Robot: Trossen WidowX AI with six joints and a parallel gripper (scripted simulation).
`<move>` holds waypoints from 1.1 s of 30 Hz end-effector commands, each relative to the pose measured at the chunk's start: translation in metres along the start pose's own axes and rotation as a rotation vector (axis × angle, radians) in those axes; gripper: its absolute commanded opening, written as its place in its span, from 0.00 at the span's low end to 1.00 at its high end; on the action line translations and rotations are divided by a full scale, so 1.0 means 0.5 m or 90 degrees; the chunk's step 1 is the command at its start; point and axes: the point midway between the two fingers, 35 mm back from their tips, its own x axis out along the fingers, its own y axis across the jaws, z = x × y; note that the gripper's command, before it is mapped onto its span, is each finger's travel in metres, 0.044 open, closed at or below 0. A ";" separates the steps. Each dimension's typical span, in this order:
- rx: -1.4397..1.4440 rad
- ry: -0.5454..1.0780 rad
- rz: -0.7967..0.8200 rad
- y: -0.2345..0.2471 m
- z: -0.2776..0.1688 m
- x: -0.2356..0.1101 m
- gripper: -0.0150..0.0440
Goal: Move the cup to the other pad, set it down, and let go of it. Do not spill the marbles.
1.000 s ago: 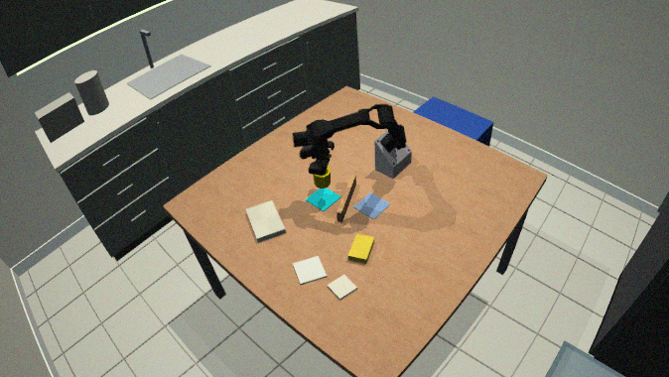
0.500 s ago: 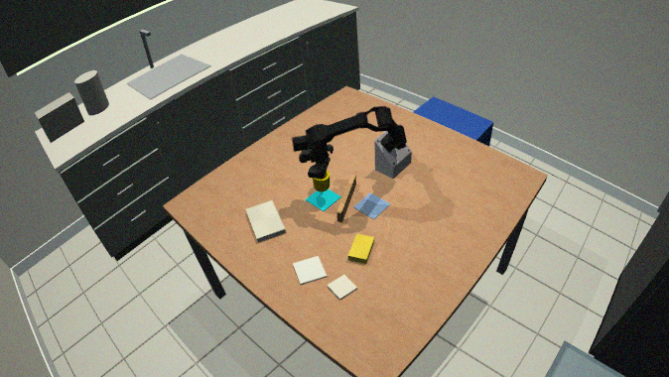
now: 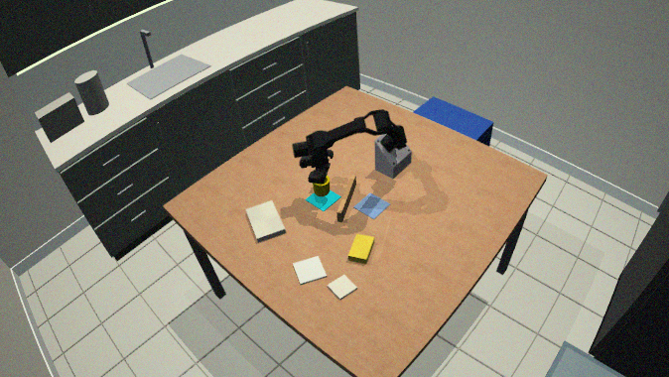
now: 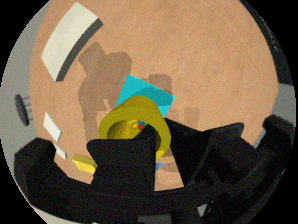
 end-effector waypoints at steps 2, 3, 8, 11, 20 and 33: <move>0.004 0.007 0.000 -0.003 -0.003 0.026 0.25; 0.004 0.007 0.000 -0.003 -0.003 0.029 0.25; 0.004 0.008 0.000 -0.004 -0.003 0.048 0.25; 0.004 0.008 0.001 -0.004 -0.004 0.059 0.25; 0.001 0.004 -0.001 -0.004 -0.003 0.061 0.25; 0.001 0.004 -0.001 -0.004 -0.003 0.061 0.34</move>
